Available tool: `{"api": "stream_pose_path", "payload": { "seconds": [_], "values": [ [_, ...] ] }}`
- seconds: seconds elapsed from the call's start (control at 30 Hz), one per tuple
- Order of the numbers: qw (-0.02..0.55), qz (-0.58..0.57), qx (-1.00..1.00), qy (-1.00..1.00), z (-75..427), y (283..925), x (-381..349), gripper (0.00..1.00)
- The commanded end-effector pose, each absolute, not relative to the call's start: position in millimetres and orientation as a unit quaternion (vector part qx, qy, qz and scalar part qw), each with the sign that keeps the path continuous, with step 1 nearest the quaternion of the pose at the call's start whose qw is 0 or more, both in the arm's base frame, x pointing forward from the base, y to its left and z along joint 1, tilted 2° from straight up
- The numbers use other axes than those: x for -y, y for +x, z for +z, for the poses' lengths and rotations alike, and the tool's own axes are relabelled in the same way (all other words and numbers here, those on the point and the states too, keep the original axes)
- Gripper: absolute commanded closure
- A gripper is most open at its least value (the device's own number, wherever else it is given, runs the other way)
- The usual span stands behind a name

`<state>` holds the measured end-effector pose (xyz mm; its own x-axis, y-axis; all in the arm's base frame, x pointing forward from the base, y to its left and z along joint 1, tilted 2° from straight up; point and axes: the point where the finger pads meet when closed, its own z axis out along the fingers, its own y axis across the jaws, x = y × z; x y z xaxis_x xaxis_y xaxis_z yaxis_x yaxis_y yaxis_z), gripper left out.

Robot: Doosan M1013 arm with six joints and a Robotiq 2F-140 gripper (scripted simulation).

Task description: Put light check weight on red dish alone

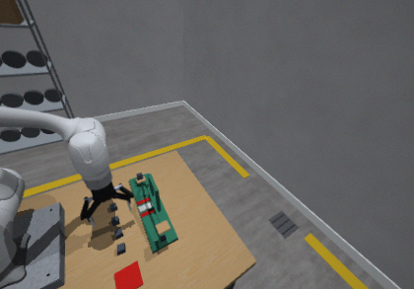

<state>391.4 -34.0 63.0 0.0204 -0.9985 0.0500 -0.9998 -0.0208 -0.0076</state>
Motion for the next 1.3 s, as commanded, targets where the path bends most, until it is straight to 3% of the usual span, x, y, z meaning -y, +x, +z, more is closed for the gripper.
{"api": "stream_pose_path", "payload": {
  "seconds": [0.0,0.03,1.27],
  "values": [
    [0.01,0.016,0.673,0.739,62.9,390.8,64.2,0.0],
    [0.01,0.016,0.673,0.739,62.9,390.8,64.2,0.65],
    [0.01,0.016,0.673,0.739,62.7,390.8,64.2,0.65]
  ]
}}
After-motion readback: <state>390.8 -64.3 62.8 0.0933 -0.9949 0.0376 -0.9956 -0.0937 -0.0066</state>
